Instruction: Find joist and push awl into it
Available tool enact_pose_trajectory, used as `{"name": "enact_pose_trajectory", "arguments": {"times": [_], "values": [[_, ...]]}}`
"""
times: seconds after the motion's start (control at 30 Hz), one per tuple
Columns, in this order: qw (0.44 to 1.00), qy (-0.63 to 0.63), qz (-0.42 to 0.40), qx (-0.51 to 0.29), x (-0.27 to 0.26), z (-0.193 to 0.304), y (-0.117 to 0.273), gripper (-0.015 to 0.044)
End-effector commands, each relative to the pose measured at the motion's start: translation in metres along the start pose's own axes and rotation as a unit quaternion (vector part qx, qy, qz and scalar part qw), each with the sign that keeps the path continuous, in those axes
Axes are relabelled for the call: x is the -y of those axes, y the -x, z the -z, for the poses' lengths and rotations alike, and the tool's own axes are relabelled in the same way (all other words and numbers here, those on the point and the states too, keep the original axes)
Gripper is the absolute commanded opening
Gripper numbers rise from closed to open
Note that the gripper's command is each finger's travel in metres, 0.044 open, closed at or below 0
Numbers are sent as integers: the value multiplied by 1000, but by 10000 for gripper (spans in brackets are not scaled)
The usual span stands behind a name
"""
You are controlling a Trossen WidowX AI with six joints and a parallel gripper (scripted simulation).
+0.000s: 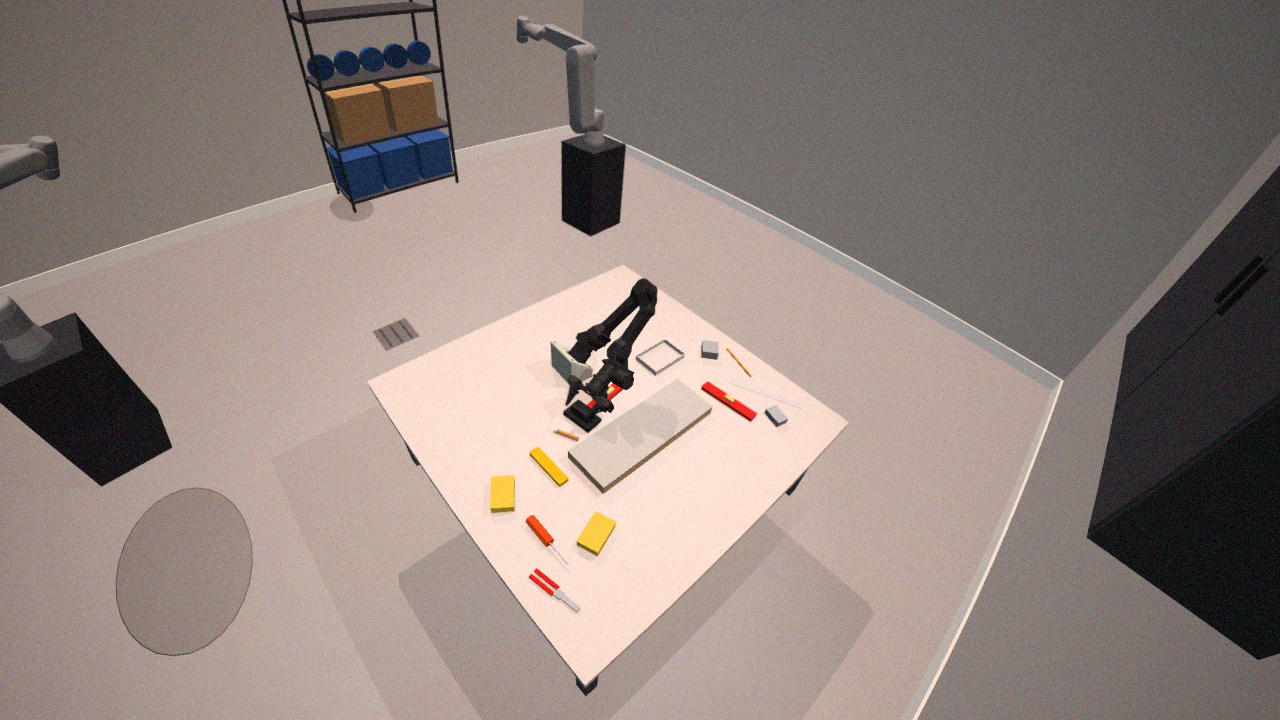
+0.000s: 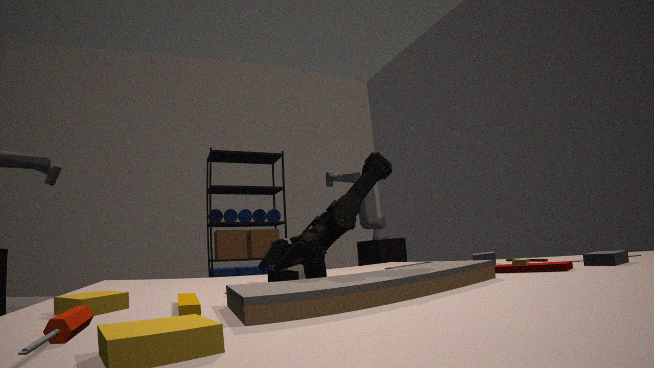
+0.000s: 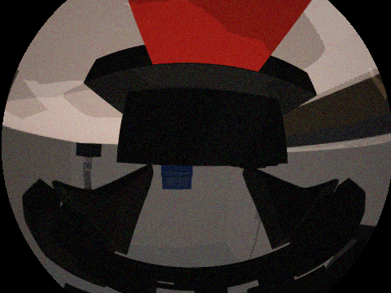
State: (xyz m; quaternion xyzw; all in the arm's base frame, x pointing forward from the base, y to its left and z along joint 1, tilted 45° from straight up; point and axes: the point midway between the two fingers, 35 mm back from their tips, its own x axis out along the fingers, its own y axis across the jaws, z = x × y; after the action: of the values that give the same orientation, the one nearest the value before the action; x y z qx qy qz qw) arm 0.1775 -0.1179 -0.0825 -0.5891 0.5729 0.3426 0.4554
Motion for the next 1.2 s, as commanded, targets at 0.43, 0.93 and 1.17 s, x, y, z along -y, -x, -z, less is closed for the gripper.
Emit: {"name": "enact_pose_trajectory", "arguments": {"times": [0.43,0.93,1.17], "values": [[1000,0,0,0,0,0,2,440],[1000,0,0,0,1,0,13,440],[1000,0,0,0,1,0,18,440]]}}
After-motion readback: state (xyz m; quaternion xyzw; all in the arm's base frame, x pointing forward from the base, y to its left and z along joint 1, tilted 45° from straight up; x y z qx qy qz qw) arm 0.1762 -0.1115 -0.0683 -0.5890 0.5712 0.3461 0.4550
